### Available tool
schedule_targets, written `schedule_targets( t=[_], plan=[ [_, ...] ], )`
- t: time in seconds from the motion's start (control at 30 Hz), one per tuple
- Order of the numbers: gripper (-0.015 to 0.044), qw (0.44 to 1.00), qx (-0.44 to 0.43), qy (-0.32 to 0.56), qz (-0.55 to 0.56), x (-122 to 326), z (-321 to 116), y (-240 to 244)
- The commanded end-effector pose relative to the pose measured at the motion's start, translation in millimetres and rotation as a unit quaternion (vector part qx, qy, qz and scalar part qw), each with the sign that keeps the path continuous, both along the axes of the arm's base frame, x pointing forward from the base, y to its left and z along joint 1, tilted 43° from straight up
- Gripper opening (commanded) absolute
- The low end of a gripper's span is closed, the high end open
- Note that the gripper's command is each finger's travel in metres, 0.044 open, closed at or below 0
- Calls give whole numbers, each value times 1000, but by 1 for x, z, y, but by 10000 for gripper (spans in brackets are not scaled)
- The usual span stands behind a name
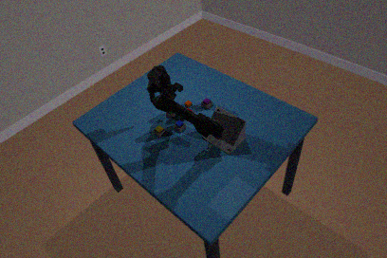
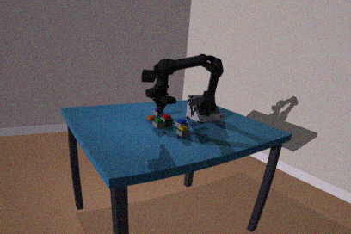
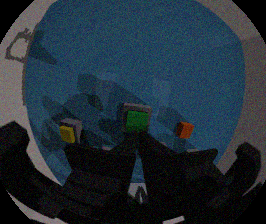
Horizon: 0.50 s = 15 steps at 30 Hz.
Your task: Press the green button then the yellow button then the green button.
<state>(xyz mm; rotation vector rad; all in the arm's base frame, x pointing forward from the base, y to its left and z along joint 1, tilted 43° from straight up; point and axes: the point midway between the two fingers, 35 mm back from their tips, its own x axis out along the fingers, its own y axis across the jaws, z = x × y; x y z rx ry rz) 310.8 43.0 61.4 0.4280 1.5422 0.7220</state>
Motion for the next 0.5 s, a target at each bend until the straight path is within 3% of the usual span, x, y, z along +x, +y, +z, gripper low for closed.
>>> schedule_targets(
  t=[0.0, 0.47],
  plan=[
    [20, 1000, 2, 1, -5, -2, -6, 4],
    [20, 1000, 2, 1, -5, -4, -22, 18]
  ],
)
